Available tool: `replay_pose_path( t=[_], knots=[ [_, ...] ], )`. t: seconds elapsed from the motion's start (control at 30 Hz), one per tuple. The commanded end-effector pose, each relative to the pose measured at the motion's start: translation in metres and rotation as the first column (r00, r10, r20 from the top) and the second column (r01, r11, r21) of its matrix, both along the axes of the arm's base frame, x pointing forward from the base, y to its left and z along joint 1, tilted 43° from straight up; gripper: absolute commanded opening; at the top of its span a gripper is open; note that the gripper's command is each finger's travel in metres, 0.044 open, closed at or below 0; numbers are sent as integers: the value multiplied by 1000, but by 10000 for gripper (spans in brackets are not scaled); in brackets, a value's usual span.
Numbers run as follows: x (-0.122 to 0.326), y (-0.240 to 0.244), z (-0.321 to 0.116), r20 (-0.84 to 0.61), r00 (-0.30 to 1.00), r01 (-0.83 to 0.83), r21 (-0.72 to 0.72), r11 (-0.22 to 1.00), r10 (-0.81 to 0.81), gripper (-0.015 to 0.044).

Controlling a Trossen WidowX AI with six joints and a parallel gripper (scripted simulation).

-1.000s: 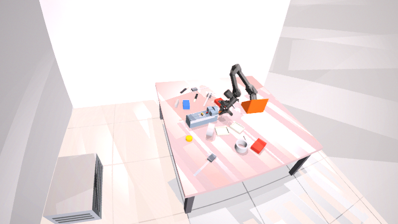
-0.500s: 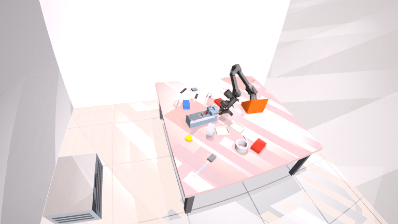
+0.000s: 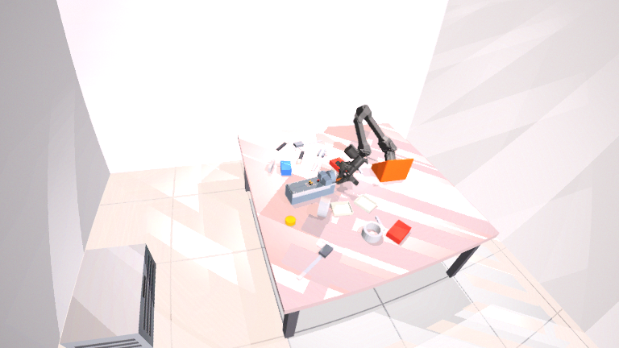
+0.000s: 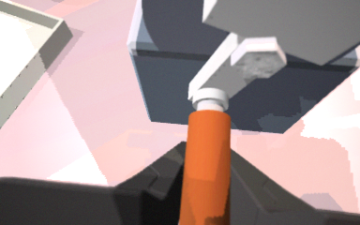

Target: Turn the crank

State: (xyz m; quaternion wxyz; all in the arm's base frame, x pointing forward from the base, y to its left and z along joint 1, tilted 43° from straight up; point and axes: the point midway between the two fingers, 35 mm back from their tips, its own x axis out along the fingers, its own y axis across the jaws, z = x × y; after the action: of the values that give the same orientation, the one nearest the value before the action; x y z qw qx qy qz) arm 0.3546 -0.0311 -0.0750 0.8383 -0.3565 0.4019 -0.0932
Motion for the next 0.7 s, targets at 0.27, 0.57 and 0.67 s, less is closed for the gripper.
replay_pose_path(
  t=[0.27, 0.57, 0.67],
  knots=[
    [0, 1, 0, -1, 1000, -3, 5, 1000, 3, 0],
    [0, 0, 0, 0, 1000, 0, 0, 1000, 0, 0],
    [0, 0, 0, 0, 1000, 0, 0, 1000, 0, 53]
  ],
)
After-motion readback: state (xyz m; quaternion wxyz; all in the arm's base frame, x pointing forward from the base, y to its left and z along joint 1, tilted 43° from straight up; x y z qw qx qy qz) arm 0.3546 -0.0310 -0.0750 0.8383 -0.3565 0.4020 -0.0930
